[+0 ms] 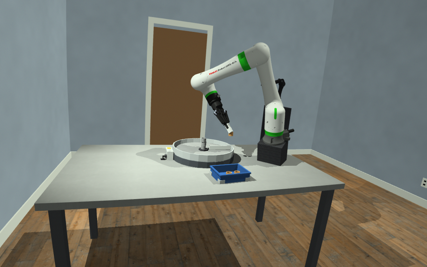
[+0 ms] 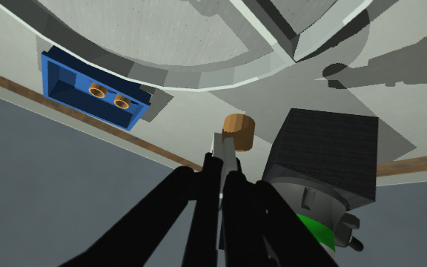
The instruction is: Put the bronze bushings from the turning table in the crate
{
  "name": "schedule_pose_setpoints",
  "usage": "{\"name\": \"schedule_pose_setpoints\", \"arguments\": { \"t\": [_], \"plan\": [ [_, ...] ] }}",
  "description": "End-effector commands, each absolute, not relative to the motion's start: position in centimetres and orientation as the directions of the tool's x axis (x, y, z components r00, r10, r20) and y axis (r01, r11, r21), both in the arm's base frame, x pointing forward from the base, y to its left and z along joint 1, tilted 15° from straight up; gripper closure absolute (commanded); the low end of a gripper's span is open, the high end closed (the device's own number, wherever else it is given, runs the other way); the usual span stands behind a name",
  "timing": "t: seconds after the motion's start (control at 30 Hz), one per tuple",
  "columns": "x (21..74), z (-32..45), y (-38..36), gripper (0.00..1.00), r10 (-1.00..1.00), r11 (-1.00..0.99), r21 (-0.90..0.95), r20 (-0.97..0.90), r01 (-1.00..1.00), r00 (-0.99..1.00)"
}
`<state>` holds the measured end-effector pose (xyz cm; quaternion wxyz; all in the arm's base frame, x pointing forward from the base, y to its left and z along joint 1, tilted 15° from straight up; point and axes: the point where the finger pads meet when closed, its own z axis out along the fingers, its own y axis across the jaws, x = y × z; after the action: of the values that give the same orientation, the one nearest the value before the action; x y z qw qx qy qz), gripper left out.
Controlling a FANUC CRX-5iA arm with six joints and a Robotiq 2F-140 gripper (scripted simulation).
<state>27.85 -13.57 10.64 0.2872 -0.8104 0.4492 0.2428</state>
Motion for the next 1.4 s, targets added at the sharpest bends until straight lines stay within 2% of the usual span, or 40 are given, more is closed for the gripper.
{"name": "schedule_pose_setpoints", "arguments": {
  "t": [0.0, 0.2, 0.7, 1.07, 1.37],
  "plan": [
    [28.8, 11.1, -12.1, 1.00, -0.589, -0.431, -0.247, -0.651, -0.868, 0.478],
    [30.6, 11.9, -9.4, 1.00, -0.589, -0.431, -0.247, -0.651, -0.868, 0.478],
    [39.6, 16.0, 4.2, 1.00, -0.589, -0.431, -0.247, -0.651, -0.868, 0.478],
    [44.5, 18.1, 11.5, 1.00, -0.589, -0.431, -0.247, -0.651, -0.868, 0.478],
    [46.5, 19.1, 14.7, 1.00, -0.589, -0.431, -0.247, -0.651, -0.868, 0.478]
  ]
}}
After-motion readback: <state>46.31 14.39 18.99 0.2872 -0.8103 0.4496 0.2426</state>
